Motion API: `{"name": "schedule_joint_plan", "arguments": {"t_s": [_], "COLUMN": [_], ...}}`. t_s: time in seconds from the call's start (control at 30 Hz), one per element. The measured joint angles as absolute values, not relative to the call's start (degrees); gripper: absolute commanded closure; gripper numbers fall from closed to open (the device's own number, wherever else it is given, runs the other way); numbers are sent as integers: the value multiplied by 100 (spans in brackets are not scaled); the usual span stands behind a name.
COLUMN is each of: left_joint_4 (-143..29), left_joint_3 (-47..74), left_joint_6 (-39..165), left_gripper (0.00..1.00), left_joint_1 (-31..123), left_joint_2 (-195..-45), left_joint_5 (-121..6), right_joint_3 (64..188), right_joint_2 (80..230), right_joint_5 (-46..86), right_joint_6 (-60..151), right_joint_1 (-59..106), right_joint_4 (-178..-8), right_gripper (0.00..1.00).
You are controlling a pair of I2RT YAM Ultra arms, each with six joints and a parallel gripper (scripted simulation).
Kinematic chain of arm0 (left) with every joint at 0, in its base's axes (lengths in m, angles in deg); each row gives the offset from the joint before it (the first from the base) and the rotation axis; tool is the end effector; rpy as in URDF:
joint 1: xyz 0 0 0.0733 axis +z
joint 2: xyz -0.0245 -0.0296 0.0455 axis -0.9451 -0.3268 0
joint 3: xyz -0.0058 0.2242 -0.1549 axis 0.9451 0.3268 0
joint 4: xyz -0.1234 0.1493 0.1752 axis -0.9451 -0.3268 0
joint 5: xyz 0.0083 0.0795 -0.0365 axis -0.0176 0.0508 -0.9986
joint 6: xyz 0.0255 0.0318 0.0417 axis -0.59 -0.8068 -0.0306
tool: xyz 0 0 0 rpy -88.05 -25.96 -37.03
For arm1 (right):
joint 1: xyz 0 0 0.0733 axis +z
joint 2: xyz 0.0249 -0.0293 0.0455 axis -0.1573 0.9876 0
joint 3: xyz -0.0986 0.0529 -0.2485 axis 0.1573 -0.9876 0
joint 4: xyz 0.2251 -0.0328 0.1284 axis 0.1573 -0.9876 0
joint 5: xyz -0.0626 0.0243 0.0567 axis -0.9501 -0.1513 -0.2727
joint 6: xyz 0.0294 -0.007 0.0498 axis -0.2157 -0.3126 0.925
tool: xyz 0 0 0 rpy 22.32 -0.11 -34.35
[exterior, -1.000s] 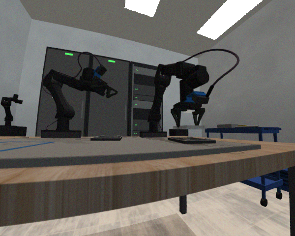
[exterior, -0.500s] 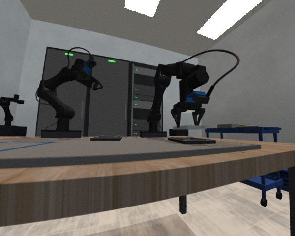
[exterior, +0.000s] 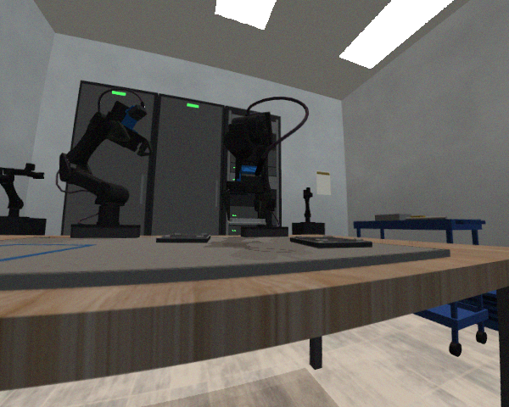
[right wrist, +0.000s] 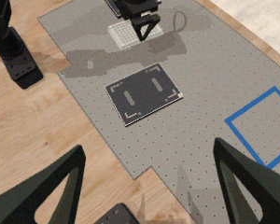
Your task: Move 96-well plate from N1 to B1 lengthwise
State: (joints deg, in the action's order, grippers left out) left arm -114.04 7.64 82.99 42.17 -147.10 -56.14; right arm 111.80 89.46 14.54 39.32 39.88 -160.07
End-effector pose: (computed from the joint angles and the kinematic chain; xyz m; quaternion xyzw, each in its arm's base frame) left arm 0.3073 -0.1683 0.1717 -0.0632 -0.9978 0.0004 0.0181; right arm 0.0119 0.0135 0.3474 -0.3998 0.7774 0.1665 0.4562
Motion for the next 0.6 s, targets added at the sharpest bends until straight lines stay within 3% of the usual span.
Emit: {"name": "schedule_joint_plan", "arguments": {"t_s": [0.33, 0.6], "left_joint_4": [-11399, -11480], "left_joint_3": [452, -3], "left_joint_6": [10081, 10732], "left_gripper": [21, 21], "left_joint_1": [2138, 1638], "left_joint_2": [-14893, -15228], "left_joint_5": [-5581, -5579], "right_joint_3": [11276, 11276], "right_joint_2": [8841, 8841], "right_joint_5": [1454, 1454], "right_joint_6": [3915, 3912], "right_joint_1": [3850, 3844], "right_joint_4": [-16442, -16459], "right_gripper": [0, 0]}}
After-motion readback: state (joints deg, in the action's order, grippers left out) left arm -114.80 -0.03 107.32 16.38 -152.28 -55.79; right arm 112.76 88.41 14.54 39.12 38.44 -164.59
